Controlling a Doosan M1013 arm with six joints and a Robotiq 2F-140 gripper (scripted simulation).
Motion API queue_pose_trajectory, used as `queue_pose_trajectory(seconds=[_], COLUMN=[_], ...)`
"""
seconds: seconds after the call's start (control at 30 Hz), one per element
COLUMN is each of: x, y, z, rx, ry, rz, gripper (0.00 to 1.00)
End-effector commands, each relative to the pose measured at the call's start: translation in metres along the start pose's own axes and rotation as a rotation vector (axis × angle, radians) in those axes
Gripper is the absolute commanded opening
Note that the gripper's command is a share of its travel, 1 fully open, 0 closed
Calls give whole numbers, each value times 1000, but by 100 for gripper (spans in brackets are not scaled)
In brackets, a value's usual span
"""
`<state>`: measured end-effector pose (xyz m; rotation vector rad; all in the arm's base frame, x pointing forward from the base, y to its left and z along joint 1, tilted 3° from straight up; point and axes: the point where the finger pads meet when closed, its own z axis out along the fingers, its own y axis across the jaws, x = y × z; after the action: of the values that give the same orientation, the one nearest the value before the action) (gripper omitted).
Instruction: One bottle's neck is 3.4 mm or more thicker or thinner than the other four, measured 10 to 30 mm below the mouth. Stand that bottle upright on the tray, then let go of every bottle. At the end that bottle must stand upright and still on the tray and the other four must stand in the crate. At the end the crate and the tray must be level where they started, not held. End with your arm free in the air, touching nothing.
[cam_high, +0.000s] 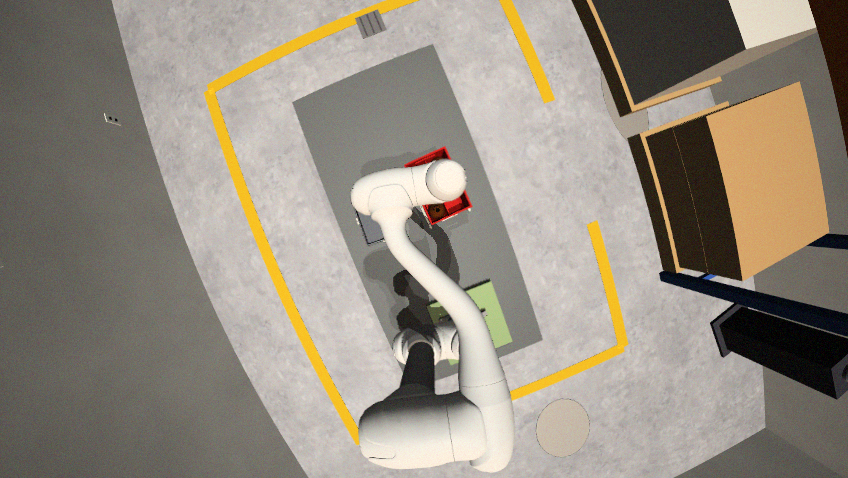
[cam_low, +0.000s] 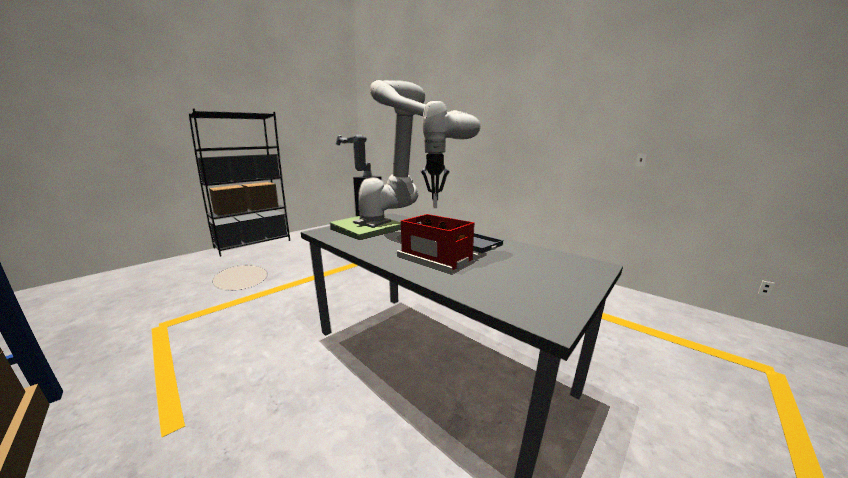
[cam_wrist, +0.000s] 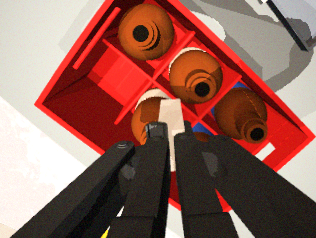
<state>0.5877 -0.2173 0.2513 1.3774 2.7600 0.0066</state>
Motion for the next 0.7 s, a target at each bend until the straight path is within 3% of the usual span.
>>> queue_pose_trajectory(seconds=[0.0, 0.2, 0.27, 0.3, 0.37, 0.63, 0.67], x=[-40, -90, -90, -111, -123, -124, -124], y=[12, 26, 26, 32, 35, 35, 35], z=[1, 5, 5, 7, 8, 9, 9], rx=[5, 5, 5, 5, 5, 5, 5], ry=[10, 10, 10, 10, 10, 10, 10], rz=[-2, -2, -2, -2, -2, -2, -2], gripper=[0, 0, 0, 0, 0, 0, 38])
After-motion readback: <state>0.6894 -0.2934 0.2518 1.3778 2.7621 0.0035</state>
